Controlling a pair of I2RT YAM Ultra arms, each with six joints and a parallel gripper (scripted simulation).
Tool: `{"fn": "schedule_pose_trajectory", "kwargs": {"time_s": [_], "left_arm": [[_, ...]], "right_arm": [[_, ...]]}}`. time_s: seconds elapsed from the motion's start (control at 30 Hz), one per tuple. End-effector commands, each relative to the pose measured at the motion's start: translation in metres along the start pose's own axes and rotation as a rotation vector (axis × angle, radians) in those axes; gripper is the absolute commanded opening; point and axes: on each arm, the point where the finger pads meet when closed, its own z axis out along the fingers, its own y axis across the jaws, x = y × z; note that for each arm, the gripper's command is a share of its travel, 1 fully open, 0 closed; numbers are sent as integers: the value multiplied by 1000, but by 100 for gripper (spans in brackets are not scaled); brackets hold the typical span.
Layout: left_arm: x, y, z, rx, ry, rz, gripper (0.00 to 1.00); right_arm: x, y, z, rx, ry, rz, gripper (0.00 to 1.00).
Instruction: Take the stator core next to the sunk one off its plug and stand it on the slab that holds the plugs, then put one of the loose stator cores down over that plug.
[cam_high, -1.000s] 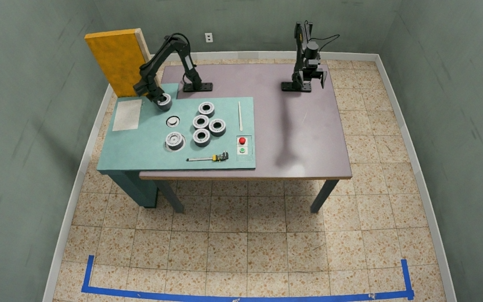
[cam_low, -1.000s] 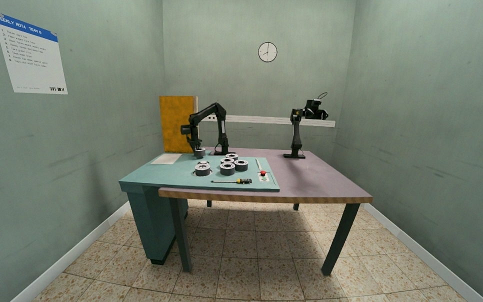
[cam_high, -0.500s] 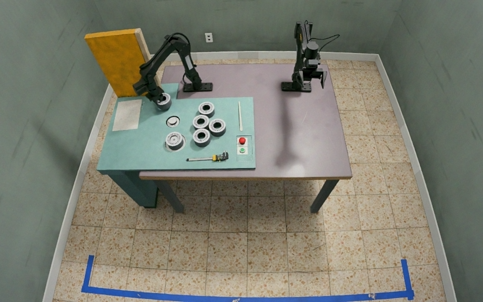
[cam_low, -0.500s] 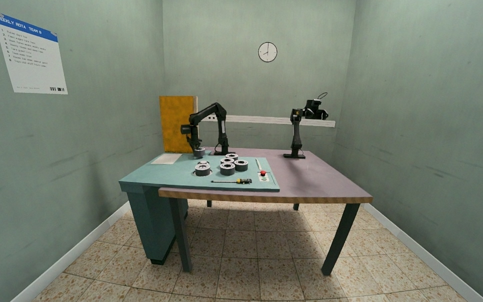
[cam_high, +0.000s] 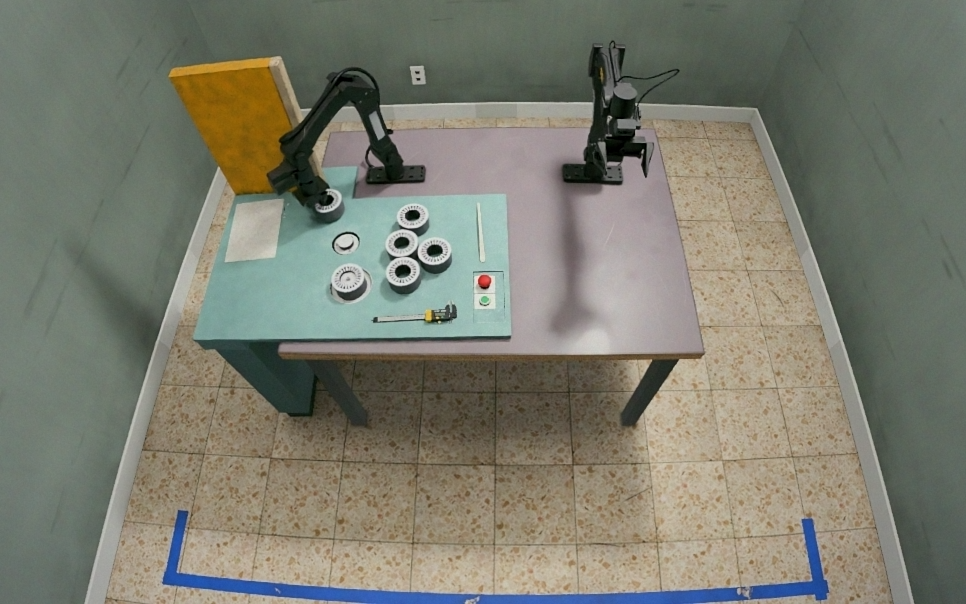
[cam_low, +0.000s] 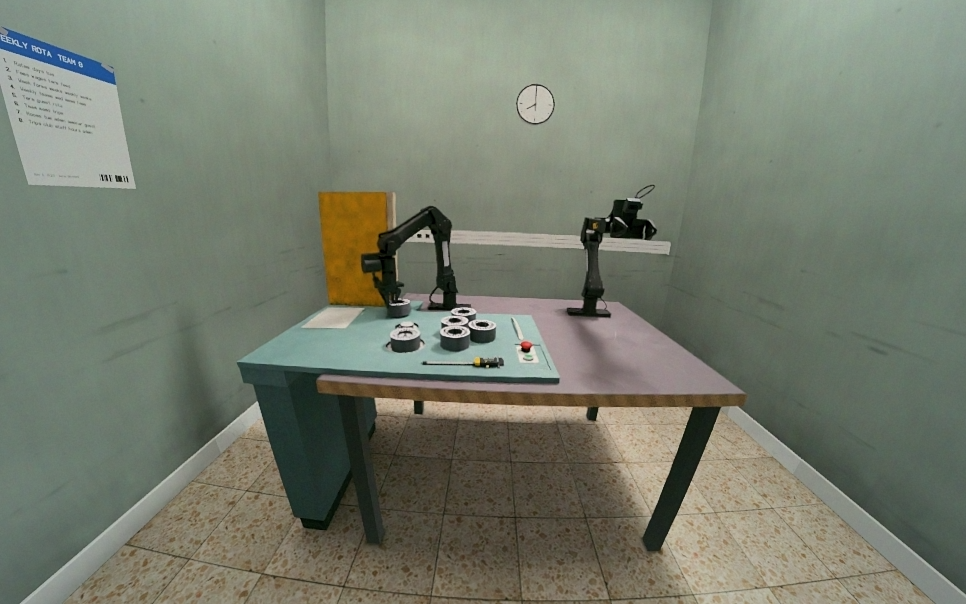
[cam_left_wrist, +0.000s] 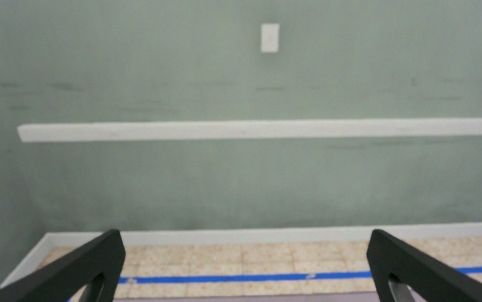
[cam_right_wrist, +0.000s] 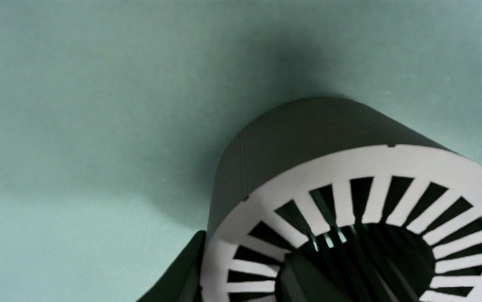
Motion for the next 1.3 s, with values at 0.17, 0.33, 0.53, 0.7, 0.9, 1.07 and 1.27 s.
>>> {"fn": "schedule_pose_trajectory", "kwargs": {"time_s": [0.17,0.33,0.53,0.7,0.9,1.07,1.27], "left_arm": [[-26,2,-5,-6,-84,7,100],[-26,2,-5,-6,-84,7,100],[-26,2,-5,-6,-84,7,100],[-26,2,-5,-6,-84,7,100],[-26,2,-5,-6,-84,7,100],[-26,2,-5,-6,-84,7,100],[-26,2,-5,-6,-84,7,100]], "right_arm": [[-5,6,-16,-49,-23,-1,0],[-5,5,-13,-47,-21,2,39],[-5,0,-9,-27,-20,2,39],[-5,5,-13,-44,-21,2,39],[-5,3,-22,-40,-21,2,39],[-5,3,-33,-42,-21,2,39],[-5,2,-46,-41,-21,3,39]]}}
